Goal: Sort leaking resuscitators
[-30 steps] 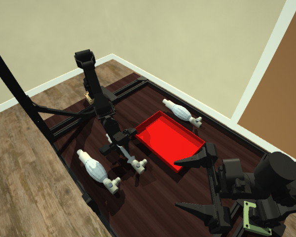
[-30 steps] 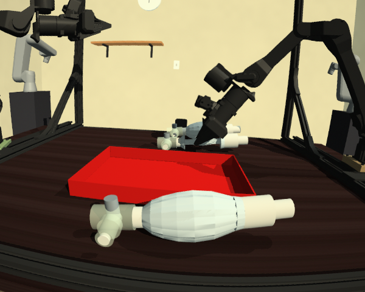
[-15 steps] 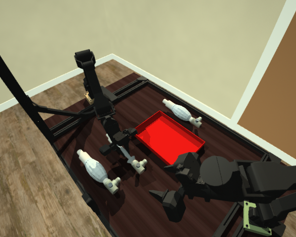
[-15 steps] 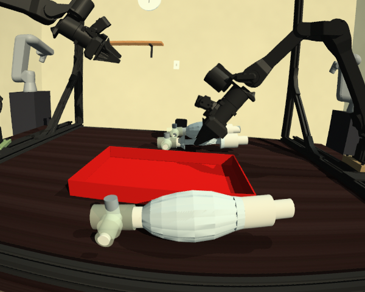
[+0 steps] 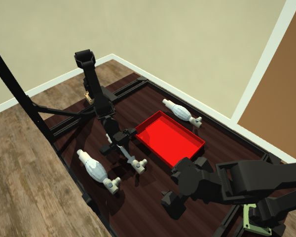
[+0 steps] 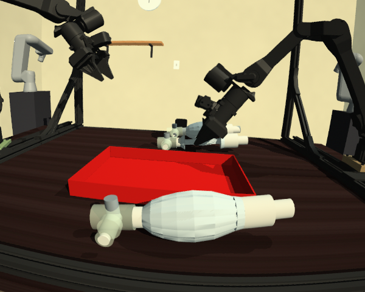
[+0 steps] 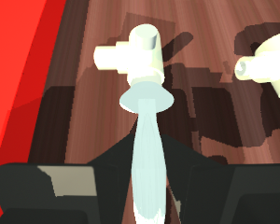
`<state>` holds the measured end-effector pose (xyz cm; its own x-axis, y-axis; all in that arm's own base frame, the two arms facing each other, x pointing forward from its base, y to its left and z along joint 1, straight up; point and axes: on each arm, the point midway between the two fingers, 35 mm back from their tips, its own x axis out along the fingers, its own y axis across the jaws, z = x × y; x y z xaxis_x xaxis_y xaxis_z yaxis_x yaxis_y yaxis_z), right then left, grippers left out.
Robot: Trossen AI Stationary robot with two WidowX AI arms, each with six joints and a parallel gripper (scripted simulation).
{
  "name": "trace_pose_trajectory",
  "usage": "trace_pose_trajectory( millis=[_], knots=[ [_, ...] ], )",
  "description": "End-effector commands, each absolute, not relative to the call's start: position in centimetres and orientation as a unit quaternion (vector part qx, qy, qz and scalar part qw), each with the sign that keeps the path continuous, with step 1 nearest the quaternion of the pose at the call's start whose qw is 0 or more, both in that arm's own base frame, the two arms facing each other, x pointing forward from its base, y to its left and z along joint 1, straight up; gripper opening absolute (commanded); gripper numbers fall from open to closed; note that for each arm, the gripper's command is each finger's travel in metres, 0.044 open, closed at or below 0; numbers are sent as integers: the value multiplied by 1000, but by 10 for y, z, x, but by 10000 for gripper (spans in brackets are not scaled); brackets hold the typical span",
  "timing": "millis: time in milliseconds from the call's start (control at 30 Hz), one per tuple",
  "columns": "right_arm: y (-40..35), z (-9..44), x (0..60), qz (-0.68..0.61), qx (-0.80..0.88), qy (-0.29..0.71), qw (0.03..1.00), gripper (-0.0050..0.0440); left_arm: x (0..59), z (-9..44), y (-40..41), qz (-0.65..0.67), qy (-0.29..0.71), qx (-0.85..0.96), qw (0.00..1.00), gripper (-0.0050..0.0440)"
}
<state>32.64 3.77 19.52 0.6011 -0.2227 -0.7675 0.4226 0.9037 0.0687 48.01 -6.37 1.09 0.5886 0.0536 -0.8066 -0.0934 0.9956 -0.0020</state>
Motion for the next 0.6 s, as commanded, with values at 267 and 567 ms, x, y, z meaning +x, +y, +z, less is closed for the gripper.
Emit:
trace_pose_trajectory(
  millis=[267, 567],
  knots=[
    [34, 191, 321, -203, 115, 427, 874, 440, 480, 10, -63, 42, 453, -23, 890, 440],
    [34, 191, 321, -203, 115, 427, 874, 440, 480, 10, -63, 42, 453, -23, 890, 440]
  ],
)
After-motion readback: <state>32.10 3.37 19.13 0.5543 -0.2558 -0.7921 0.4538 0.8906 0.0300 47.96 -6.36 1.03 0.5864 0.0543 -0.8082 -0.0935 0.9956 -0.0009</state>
